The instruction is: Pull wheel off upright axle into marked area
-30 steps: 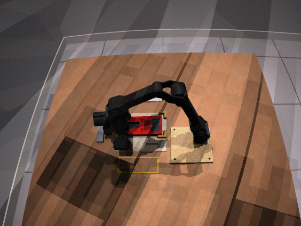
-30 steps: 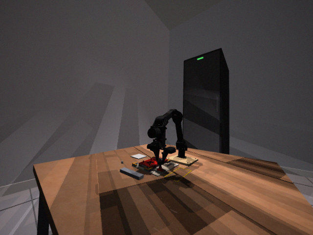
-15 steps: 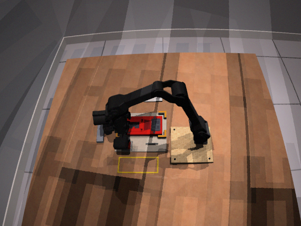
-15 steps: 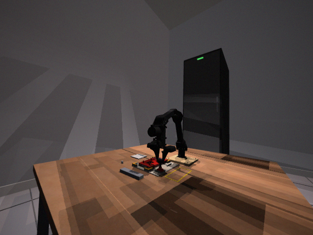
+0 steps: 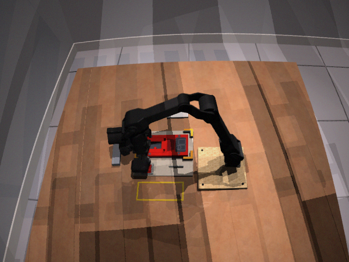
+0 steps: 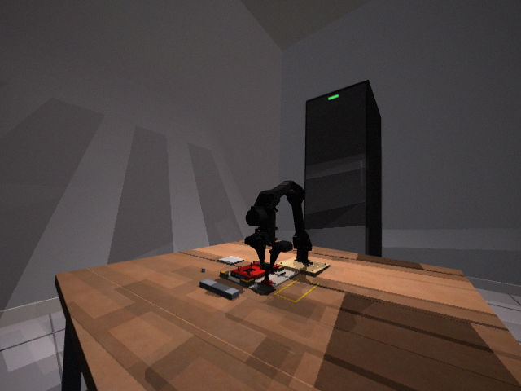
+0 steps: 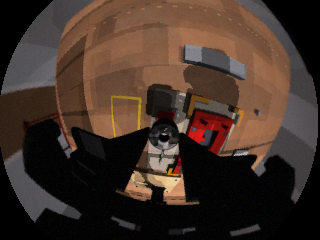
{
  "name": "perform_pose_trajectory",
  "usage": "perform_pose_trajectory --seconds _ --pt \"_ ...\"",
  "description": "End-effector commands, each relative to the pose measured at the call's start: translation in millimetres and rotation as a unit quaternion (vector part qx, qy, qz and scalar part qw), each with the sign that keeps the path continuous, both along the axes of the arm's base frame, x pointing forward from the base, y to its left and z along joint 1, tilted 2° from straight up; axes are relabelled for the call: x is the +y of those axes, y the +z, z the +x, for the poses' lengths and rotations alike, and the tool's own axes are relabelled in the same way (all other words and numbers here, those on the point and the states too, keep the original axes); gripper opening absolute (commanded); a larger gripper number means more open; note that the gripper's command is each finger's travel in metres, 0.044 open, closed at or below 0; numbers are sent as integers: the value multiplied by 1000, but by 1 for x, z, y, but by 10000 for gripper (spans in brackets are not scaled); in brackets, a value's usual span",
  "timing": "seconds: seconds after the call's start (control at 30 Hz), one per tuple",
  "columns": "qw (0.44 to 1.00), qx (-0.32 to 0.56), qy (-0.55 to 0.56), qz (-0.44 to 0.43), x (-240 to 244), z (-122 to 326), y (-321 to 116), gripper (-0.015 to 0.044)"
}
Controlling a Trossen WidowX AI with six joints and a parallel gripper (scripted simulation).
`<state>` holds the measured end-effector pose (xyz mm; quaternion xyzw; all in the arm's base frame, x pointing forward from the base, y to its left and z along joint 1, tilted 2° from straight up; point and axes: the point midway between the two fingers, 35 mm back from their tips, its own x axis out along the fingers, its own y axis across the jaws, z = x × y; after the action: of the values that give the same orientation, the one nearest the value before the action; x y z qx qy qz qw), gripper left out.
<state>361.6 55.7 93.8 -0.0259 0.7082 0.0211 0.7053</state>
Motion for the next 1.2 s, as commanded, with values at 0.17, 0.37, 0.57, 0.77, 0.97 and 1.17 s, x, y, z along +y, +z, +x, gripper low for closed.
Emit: perform_pose_trajectory --seconds 0.17,0.37,0.57,0.77,0.97,1.17 --pt "1000 -3 -1 2 0 1 5 0" --pt "1000 -3 -1 2 0 1 13 0" --pt "1000 -2 -1 2 0 -1 34 0" --pt "1000 1 -1 0 6 -5 31 0" --pt "1000 1 -1 2 32 -18 33 0" --pt "1000 0 -1 4 56 -32 35 0"
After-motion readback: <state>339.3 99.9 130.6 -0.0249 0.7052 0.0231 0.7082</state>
